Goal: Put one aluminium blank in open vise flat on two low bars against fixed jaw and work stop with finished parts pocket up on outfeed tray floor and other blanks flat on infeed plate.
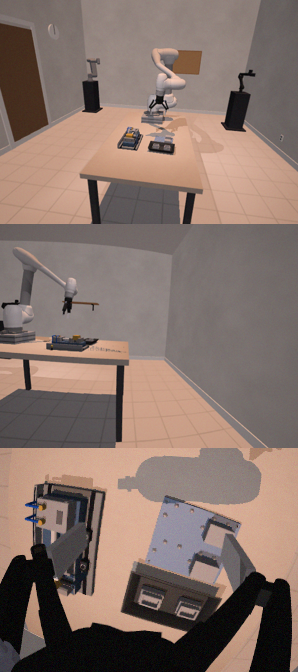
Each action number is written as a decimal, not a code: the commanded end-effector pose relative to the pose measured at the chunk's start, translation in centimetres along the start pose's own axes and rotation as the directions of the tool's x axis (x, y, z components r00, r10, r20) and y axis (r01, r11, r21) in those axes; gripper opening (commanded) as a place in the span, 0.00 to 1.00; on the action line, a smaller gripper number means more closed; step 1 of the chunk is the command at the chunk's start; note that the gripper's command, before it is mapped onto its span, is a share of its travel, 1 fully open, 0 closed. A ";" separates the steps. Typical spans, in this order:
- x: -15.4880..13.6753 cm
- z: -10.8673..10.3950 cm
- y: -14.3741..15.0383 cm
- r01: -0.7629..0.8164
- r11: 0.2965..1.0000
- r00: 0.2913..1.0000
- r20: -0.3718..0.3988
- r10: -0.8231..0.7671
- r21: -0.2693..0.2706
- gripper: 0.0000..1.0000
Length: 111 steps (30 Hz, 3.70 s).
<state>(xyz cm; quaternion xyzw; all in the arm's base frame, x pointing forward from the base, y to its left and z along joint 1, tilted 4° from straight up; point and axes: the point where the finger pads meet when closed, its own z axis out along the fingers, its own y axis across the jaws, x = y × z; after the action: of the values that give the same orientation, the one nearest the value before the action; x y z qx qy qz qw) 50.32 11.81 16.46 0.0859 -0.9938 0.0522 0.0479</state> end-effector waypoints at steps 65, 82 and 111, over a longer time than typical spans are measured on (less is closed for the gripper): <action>-14.8 4.8 4.5 -0.171 0.984 0.982 0.069 0.175 -0.054 0.00; -15.0 7.4 4.6 -0.171 0.984 0.982 0.069 0.175 -0.054 0.00; -15.2 11.0 4.8 -0.171 0.984 0.982 0.069 0.175 -0.054 0.00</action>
<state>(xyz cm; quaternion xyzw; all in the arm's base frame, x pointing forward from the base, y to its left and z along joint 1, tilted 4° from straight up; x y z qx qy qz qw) 63.48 17.79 3.49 -0.0001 -0.9995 0.0295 0.0088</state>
